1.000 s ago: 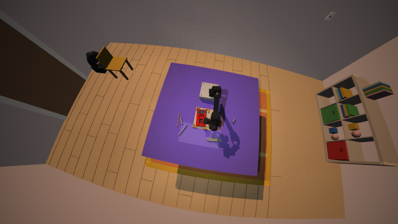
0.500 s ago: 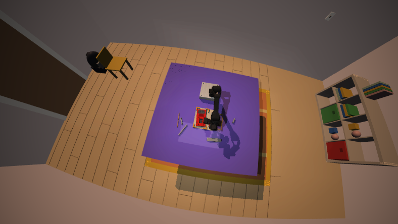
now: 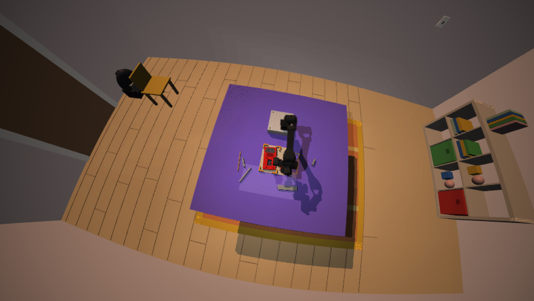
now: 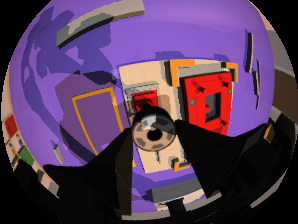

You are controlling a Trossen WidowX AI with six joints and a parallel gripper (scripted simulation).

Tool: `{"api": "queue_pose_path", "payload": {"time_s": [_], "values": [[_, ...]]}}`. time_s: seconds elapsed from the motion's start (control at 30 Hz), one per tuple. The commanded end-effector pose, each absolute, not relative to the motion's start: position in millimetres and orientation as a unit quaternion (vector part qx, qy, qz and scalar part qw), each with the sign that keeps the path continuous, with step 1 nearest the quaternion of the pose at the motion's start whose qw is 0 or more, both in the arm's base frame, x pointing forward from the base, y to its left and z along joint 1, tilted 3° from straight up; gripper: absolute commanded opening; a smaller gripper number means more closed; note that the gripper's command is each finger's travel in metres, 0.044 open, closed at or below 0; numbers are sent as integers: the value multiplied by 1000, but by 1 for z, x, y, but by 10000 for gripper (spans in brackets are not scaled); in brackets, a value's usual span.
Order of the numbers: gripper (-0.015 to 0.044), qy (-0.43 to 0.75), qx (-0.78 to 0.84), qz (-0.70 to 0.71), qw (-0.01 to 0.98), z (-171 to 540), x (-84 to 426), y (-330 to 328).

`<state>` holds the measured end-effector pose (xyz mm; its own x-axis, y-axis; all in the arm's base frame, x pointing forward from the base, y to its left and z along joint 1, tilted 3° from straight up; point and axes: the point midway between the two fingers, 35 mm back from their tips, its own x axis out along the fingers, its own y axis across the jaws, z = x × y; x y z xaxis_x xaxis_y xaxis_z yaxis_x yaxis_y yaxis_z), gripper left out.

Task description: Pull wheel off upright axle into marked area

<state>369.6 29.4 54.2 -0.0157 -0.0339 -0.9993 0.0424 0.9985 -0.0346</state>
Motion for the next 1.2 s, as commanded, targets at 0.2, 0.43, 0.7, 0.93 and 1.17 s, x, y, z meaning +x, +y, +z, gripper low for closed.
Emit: {"api": "queue_pose_path", "payload": {"time_s": [0.2,0.43,0.7,0.93,1.17], "values": [[0,710,3,-27,704,72,368,33],[0,710,4,-25,704,75,353,65],[0,710,6,-23,704,77,331,99],[0,710,7,-22,704,78,311,123],[0,710,7,-22,704,69,311,124]]}}
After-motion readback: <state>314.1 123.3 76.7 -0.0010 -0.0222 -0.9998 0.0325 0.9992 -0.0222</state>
